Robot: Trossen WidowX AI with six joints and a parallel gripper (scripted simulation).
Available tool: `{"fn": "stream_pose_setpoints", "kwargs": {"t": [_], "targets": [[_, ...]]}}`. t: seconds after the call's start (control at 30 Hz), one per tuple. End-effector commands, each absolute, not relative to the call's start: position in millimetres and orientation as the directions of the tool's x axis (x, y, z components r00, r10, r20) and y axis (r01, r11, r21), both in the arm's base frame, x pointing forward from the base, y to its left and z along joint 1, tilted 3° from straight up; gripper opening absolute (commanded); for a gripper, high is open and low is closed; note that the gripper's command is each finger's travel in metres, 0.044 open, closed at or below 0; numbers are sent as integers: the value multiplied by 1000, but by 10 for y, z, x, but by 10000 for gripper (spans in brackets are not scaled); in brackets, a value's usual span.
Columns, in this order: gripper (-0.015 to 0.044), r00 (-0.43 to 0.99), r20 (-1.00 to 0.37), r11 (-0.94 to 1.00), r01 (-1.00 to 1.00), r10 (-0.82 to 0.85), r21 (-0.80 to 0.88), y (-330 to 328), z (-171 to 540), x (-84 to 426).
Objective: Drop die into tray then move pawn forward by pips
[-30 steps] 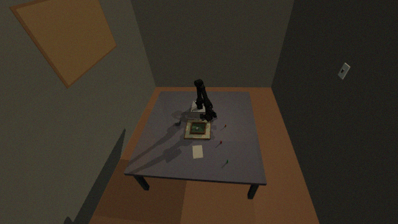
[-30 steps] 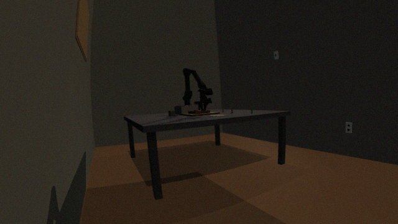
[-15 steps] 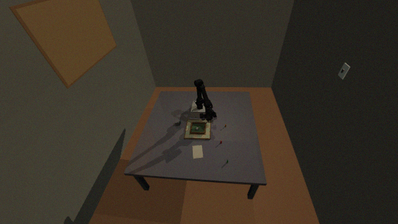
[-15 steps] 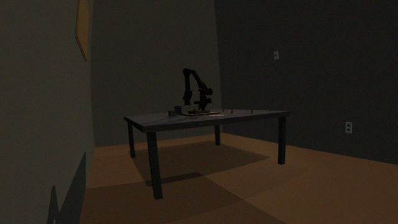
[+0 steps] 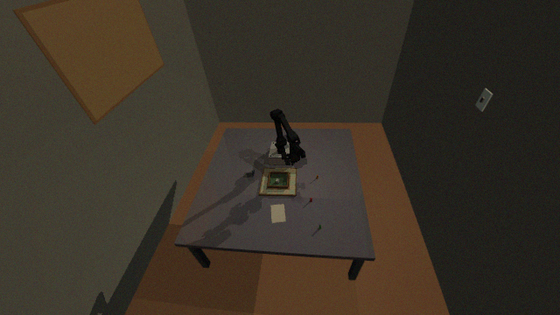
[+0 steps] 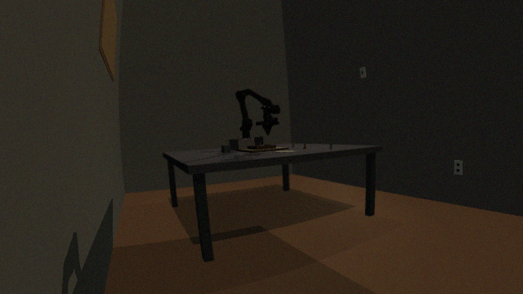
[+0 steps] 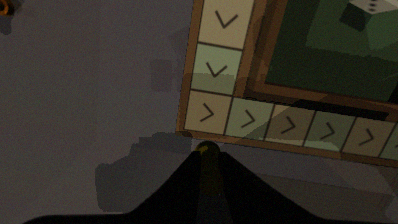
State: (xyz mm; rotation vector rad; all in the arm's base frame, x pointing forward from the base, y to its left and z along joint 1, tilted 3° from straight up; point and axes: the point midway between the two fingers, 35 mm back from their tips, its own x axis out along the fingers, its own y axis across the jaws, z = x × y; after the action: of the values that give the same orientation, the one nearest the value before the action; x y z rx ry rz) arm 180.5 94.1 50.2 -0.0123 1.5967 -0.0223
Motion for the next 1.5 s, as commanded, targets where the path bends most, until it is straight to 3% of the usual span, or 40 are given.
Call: {"fn": "stream_pose_setpoints", "kwargs": {"t": [0.0,0.5,1.47], "targets": [[0,-23,-1000,1000,9,-16,-17,939,782,1770],[0,-22,-1000,1000,0,-16,-16,692,794,1920],[0,-14,-1000,1000,5,-23,-23,-375,477,2211]]}}
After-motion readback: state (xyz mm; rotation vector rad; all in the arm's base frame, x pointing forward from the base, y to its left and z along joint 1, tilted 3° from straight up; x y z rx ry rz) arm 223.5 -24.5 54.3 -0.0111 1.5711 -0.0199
